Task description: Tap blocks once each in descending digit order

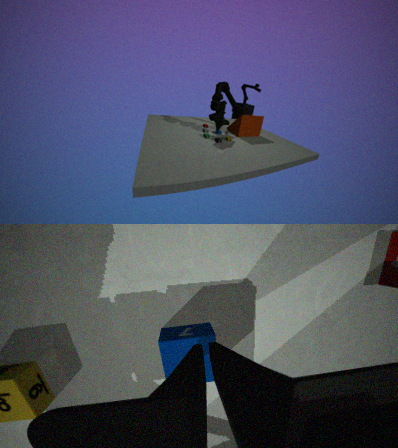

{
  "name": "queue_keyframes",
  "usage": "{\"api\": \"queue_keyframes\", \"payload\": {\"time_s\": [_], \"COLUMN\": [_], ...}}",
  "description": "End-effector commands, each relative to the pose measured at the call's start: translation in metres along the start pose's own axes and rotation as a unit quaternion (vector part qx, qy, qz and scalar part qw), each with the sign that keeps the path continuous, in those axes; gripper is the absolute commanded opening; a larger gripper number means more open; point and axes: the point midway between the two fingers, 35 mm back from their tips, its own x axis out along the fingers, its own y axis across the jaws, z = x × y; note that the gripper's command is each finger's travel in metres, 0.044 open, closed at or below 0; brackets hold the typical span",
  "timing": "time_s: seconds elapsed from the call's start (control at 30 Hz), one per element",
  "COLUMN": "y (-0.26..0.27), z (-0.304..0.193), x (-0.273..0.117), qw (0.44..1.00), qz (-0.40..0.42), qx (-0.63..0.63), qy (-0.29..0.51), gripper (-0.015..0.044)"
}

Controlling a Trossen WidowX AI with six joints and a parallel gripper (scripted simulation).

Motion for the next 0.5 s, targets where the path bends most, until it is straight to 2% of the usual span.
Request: {"api": "queue_keyframes", "payload": {"time_s": [0.0,0.17,0.33,0.47], "y": [0.001,0.001,0.002,0.001], "z": [0.001,0.001,0.001,0.000], "x": [-0.023,-0.027,-0.095,-0.106], "qw": [1.000,1.000,1.000,1.000], "qz": [0.002,0.002,0.004,0.003], "qx": [0.001,0.000,0.000,0.000], "qy": [-0.002,-0.002,-0.002,-0.002], "gripper": [0.0020,0.0020,0.0020,0.0020]}}
